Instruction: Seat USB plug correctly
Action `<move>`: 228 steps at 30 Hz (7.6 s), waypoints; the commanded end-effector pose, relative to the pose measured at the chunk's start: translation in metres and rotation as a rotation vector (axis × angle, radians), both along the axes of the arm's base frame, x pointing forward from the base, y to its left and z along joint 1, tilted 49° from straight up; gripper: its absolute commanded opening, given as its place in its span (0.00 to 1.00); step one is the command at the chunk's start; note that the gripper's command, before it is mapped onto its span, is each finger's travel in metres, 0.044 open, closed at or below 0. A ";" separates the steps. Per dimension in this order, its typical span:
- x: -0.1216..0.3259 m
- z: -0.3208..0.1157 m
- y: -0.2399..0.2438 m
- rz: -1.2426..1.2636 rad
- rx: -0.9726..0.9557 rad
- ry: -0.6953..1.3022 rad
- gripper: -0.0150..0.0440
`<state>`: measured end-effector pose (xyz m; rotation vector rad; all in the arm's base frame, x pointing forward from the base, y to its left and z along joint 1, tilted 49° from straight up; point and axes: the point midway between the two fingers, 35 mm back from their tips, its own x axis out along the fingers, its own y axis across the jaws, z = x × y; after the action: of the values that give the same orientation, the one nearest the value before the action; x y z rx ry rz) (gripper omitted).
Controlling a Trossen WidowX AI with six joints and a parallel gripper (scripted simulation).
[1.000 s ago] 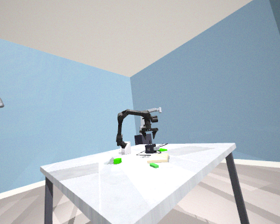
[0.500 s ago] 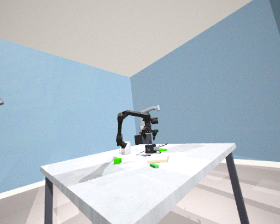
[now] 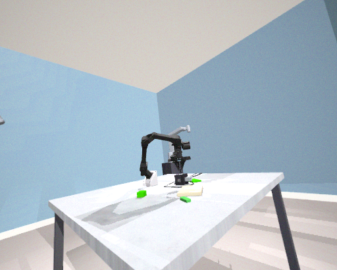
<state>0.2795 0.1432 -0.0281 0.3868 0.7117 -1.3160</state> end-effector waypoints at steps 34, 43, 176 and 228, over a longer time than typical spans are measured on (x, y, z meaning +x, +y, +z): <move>-0.001 0.005 0.006 0.000 0.000 0.000 0.25; -0.001 0.009 0.011 0.000 0.000 0.000 0.25; -0.002 0.019 0.020 1.844 -0.243 2.045 0.25; -0.002 0.017 0.018 2.096 -0.276 2.327 0.25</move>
<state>0.2775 0.1610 -0.0106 -2.0303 1.6881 0.9079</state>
